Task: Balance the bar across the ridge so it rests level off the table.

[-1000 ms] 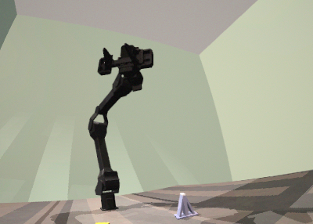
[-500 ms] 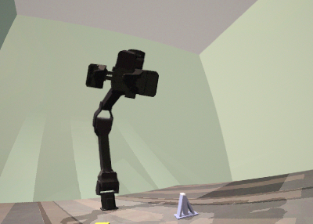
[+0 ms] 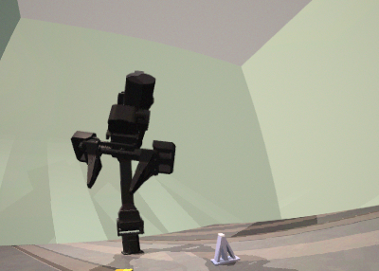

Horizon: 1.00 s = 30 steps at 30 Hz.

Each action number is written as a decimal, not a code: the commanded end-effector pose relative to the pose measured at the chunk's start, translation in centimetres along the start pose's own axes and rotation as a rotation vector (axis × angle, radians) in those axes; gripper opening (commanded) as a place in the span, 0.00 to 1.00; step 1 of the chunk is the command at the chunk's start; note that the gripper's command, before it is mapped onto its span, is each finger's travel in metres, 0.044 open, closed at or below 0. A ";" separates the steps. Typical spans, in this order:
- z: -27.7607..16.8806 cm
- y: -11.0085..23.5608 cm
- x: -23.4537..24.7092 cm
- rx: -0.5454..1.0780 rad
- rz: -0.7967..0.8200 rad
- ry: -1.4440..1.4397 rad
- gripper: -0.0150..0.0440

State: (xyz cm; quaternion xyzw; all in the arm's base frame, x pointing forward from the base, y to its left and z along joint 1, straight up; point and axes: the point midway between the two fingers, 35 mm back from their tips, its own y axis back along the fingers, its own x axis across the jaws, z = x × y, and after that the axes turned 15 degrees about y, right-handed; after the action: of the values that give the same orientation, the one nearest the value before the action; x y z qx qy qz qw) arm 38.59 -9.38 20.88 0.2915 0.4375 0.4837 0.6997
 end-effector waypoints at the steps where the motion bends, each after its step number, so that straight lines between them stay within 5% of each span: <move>1: -3.3 -2.4 0.3 0.159 0.096 -0.050 0.79; 10: -9.3 -5.0 1.0 0.469 0.289 -0.208 0.79; 30: -11.3 -8.8 2.5 0.475 0.293 -0.212 0.79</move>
State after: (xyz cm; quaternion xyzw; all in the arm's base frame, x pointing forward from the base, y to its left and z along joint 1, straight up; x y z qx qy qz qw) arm 32.74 -10.55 8.71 0.5517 0.4180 0.4317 0.5784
